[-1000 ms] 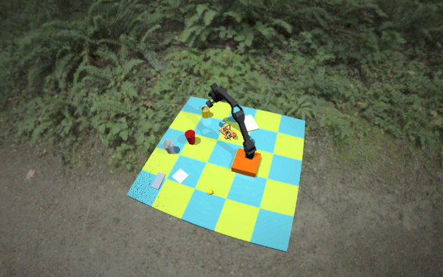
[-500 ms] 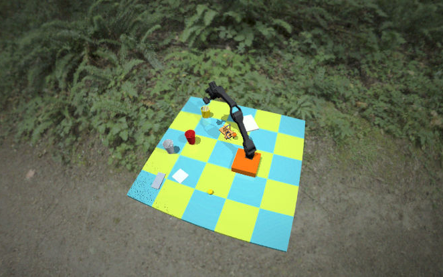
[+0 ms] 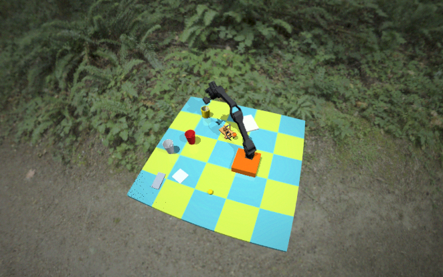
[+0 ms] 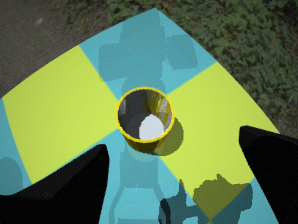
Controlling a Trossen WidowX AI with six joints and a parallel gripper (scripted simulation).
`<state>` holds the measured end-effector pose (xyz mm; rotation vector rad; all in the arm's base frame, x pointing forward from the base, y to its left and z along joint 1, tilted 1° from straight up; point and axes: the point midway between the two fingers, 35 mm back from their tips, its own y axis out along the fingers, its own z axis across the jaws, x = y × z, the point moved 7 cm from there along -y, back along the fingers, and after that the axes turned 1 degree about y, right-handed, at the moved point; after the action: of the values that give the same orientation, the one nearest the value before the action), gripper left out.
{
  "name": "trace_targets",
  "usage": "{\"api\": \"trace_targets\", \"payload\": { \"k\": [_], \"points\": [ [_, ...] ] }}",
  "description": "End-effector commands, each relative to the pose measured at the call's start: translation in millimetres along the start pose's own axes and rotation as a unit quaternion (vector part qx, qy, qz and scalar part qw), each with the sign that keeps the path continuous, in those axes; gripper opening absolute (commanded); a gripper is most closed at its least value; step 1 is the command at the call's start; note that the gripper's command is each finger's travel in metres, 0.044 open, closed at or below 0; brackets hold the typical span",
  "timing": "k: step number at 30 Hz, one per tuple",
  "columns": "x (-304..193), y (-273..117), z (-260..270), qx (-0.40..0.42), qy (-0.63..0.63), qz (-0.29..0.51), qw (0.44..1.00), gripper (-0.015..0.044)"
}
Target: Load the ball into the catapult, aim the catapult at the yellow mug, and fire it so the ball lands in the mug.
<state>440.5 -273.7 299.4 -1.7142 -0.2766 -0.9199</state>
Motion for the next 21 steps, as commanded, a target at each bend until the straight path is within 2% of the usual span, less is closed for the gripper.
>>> {"api": "trace_targets", "payload": {
  "k": [1, 11, 21],
  "points": [
    [0.8, -0.1, 0.3, 0.002, 0.001, -0.002, 1.0, 0.0256],
    [0.8, -0.1, 0.3, 0.002, 0.001, -0.002, 1.0, 0.0],
    [0.8, -0.1, 0.3, 0.002, 0.001, -0.002, 1.0, 0.0]
  ]
}}
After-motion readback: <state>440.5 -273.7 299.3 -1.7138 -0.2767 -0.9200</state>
